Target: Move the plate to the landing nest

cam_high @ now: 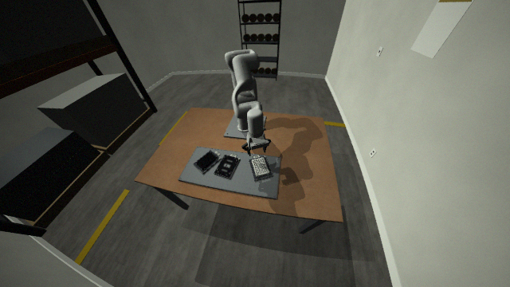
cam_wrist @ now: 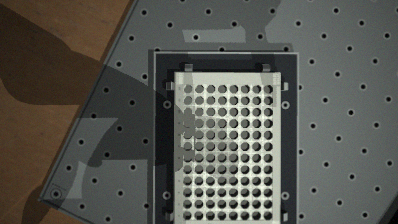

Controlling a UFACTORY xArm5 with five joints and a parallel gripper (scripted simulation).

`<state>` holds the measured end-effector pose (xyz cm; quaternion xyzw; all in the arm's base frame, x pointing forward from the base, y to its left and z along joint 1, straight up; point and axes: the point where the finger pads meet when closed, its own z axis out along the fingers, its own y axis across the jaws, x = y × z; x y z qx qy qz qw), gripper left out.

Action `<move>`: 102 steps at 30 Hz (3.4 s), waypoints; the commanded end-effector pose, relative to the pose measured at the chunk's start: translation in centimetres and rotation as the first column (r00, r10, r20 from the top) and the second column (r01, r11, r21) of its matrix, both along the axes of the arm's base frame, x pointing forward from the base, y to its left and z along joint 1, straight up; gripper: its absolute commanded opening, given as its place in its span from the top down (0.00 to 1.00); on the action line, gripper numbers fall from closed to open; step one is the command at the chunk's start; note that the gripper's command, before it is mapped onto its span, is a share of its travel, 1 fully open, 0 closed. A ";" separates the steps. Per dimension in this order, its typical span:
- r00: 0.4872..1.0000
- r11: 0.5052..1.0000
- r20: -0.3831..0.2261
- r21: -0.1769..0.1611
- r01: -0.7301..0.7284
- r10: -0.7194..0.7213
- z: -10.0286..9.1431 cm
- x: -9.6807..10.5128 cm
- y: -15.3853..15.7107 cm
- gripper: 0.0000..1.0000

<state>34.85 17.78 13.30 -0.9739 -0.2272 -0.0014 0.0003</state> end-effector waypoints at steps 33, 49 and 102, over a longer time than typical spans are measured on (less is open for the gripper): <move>1.000 1.000 0.000 0.000 0.000 0.000 -1.3 3.1 2.5 0.00; 1.000 1.000 0.000 0.000 0.000 0.000 -3.6 3.2 2.5 0.00; 1.000 1.000 0.000 0.000 0.000 0.000 -8.6 3.2 2.5 0.00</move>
